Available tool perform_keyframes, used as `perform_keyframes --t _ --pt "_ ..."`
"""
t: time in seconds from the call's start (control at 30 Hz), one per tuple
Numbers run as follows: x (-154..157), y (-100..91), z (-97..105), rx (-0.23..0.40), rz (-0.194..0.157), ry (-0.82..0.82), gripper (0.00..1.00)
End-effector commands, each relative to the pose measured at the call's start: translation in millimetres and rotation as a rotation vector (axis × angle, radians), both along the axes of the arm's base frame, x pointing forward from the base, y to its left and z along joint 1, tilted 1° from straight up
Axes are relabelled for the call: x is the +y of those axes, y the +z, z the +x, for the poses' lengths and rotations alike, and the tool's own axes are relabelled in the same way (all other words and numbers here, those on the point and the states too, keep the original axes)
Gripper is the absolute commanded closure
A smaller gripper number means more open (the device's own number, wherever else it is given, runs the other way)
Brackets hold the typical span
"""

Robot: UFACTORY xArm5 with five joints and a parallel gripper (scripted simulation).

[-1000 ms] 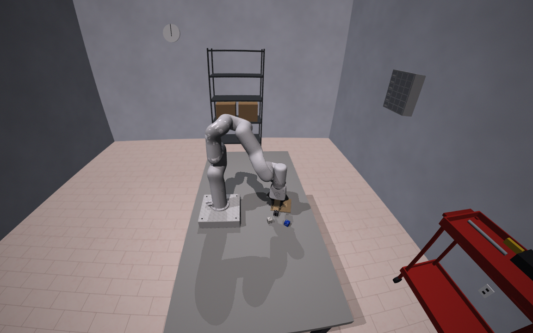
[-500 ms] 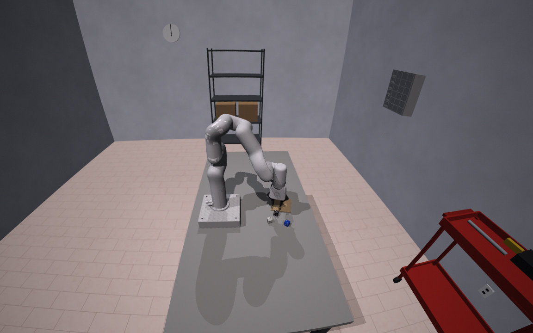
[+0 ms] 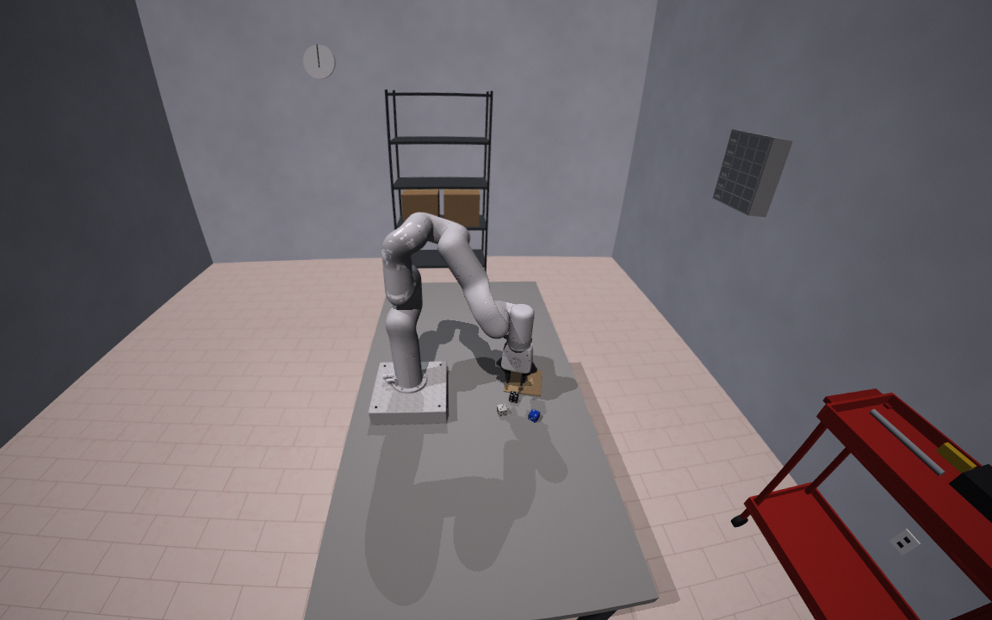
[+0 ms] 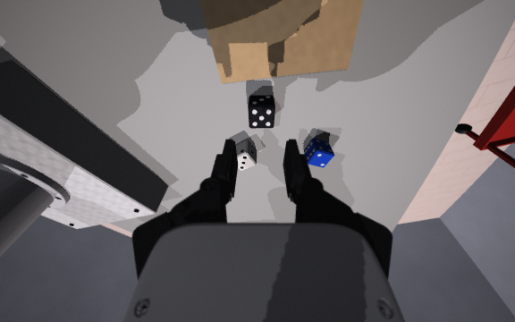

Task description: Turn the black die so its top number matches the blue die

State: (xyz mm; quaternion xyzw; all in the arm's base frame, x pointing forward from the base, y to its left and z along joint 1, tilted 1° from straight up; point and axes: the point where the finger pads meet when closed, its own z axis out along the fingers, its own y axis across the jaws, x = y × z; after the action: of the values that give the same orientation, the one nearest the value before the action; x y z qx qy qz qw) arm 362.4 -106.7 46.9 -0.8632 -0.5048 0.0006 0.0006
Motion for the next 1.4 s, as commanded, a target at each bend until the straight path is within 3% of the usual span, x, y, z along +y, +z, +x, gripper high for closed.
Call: perform_keyframes --t 0.0,0.43,1.37 --pt "0 0.6 1 -0.003 -0.001 0.0 0.53" --pt "0 -6.6 1 -0.002 -0.001 0.0 0.53" --pt "-1 -43.6 1 -0.002 -0.001 0.0 0.53"
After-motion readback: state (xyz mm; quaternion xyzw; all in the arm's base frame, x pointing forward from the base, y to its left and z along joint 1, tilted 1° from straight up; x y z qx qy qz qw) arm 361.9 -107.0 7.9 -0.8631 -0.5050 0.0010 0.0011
